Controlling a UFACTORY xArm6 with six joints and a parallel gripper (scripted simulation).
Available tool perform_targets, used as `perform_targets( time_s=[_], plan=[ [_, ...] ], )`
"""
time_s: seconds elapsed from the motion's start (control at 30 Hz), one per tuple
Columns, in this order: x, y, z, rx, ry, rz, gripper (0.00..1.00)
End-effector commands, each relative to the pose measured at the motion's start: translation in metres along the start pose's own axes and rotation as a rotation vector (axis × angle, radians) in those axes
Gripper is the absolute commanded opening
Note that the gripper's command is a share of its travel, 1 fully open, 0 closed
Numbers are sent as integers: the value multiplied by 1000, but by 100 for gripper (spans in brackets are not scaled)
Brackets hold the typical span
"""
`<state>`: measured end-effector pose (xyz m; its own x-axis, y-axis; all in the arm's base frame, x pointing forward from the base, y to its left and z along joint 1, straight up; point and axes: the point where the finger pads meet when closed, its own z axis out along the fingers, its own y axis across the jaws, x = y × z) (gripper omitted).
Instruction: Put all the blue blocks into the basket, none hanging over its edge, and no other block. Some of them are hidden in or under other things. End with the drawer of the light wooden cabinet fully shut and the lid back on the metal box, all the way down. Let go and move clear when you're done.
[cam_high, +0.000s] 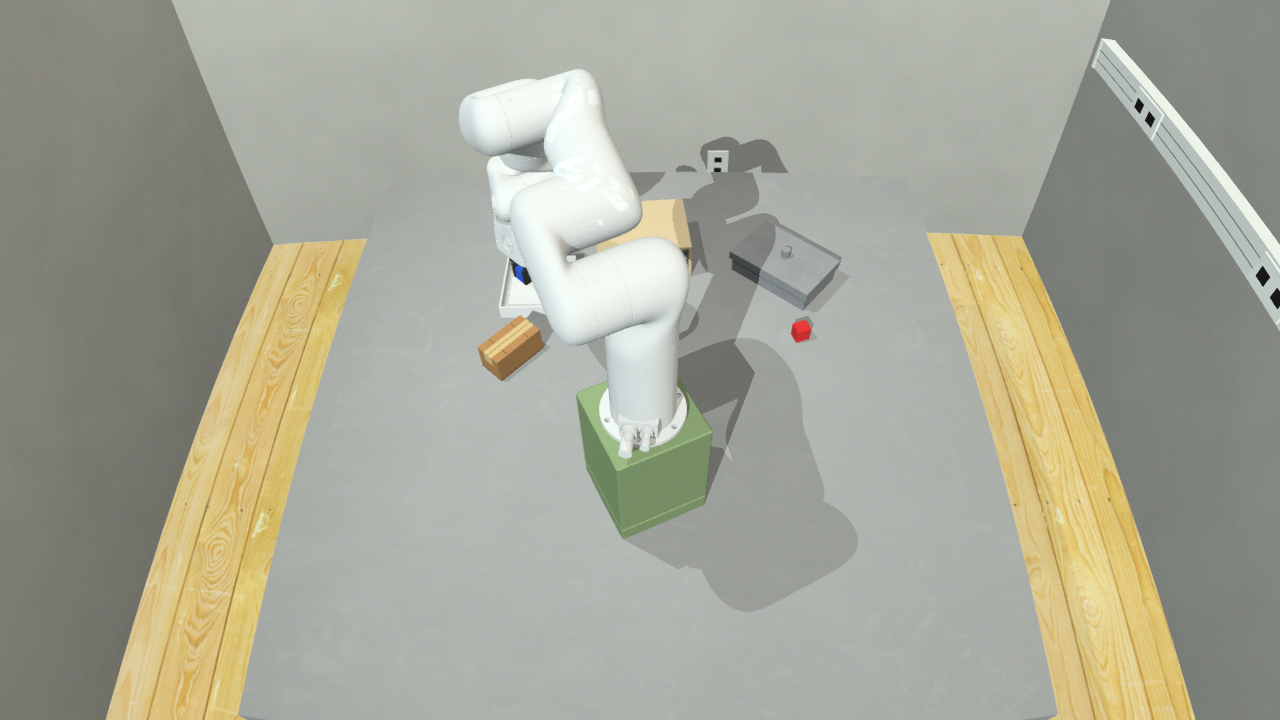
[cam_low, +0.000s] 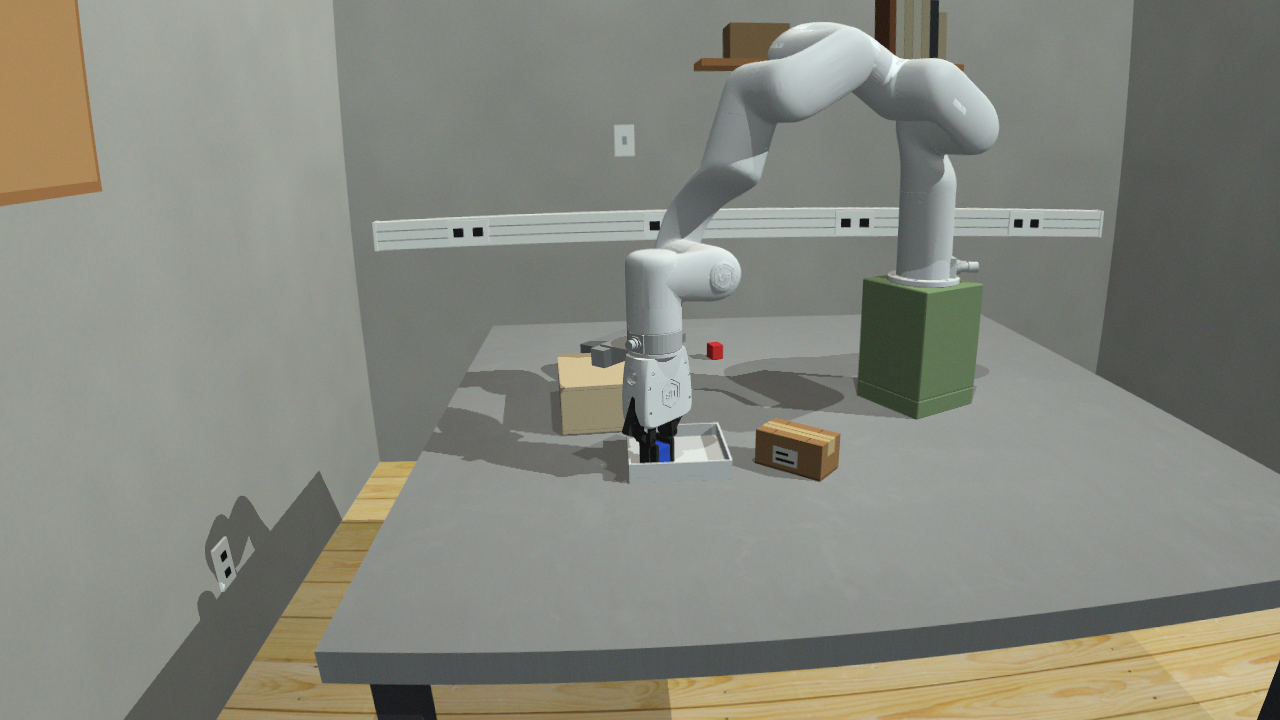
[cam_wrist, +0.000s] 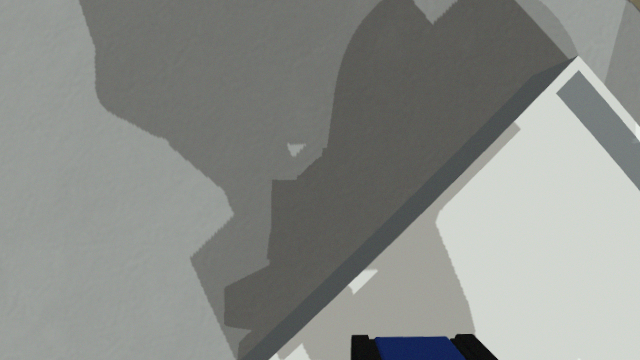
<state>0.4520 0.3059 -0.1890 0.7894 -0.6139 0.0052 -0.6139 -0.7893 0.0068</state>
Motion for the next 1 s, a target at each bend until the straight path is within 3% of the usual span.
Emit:
perform_targets(
  time_s=[0.0, 0.1, 0.13, 0.97],
  plan=[
    [1, -2, -2, 4, 1, 0, 0],
    [1, -2, -2, 4, 1, 0, 0],
    [1, -2, -2, 4, 1, 0, 47],
    [1, -2, -2, 4, 1, 0, 47]
  ],
)
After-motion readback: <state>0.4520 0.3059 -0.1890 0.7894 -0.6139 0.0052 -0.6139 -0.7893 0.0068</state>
